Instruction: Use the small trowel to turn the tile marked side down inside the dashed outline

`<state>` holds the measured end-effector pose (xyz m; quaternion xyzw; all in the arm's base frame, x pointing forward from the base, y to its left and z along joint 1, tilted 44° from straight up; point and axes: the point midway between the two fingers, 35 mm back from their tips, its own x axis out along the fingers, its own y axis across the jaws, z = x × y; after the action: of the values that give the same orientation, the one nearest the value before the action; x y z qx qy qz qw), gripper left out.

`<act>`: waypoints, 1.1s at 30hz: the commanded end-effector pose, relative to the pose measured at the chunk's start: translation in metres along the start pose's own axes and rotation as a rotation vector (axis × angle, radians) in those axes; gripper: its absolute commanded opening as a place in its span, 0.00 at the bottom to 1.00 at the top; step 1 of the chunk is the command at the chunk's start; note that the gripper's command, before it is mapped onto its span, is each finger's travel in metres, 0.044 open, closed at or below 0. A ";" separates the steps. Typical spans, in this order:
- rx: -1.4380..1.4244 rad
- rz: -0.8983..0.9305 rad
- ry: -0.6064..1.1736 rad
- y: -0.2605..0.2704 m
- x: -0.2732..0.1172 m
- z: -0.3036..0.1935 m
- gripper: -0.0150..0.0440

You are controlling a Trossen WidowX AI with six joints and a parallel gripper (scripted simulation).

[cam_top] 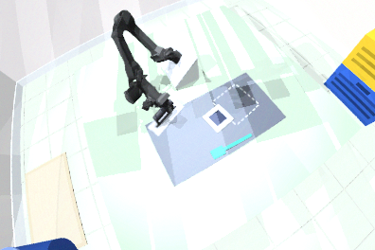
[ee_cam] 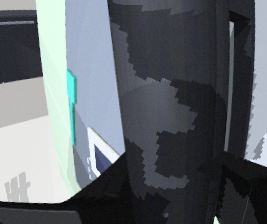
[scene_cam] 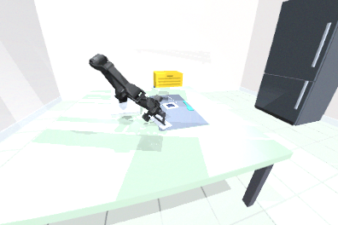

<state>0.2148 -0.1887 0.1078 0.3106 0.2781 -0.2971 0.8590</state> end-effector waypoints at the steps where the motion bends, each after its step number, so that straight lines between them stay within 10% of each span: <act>1: 0.002 0.000 -0.001 0.000 0.000 0.000 0.43; 33: 0.004 -0.002 -0.007 0.049 -0.033 0.005 0.25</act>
<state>0.2205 -0.1493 0.1469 0.3122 0.2801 -0.3016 0.8562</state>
